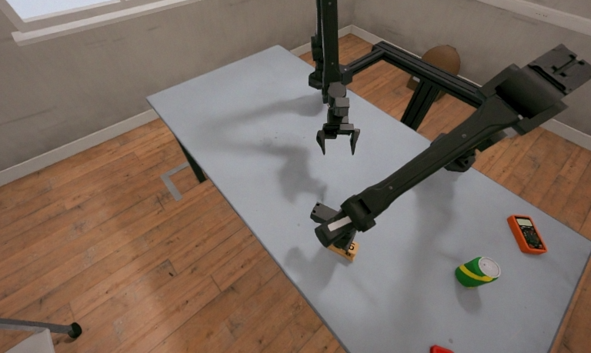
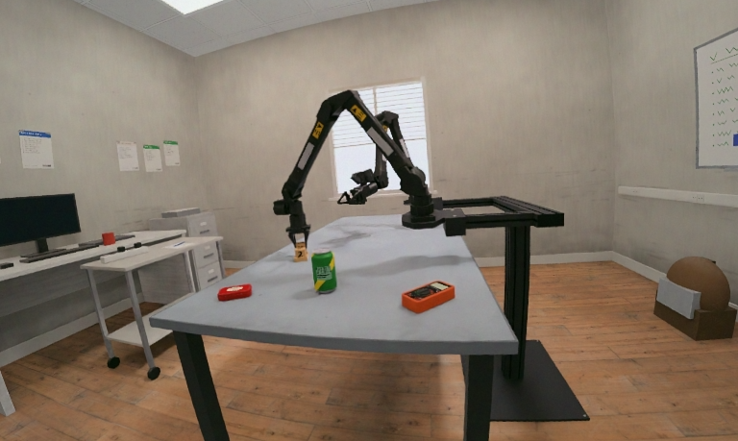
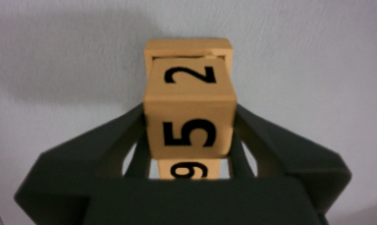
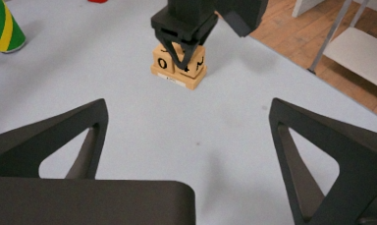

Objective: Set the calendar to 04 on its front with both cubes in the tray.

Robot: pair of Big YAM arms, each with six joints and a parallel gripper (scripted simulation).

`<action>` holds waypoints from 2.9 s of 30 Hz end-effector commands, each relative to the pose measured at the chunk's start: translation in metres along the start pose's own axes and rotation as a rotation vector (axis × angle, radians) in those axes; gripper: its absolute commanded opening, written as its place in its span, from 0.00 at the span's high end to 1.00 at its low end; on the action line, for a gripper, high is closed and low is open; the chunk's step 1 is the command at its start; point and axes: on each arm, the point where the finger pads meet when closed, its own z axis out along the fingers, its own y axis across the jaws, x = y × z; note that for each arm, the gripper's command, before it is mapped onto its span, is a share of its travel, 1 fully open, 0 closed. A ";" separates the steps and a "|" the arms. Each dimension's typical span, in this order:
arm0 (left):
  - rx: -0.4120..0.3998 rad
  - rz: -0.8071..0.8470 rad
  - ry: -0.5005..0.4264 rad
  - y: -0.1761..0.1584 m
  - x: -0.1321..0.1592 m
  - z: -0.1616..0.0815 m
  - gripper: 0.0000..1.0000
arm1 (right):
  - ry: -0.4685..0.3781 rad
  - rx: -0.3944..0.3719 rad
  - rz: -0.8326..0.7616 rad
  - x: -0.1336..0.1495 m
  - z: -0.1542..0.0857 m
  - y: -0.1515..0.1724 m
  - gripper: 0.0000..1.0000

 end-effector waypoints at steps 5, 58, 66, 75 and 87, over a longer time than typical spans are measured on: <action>-0.043 -0.003 -0.022 0.020 -0.010 -0.019 0.64 | -0.019 0.003 -0.001 -0.008 0.002 -0.002 0.00; -0.087 -0.029 -0.050 0.010 -0.020 -0.034 0.35 | -0.019 0.003 -0.001 -0.008 0.002 -0.002 0.00; -0.075 -0.026 -0.043 0.006 -0.017 -0.049 0.35 | -0.019 0.003 -0.001 -0.008 0.002 -0.002 0.00; -0.097 -0.030 -0.051 0.029 -0.018 -0.101 0.35 | -0.019 0.003 -0.001 -0.008 0.002 -0.002 0.00; -0.008 -0.009 -0.005 0.003 0.000 -0.069 0.35 | -0.019 0.003 -0.001 -0.008 0.002 -0.002 0.00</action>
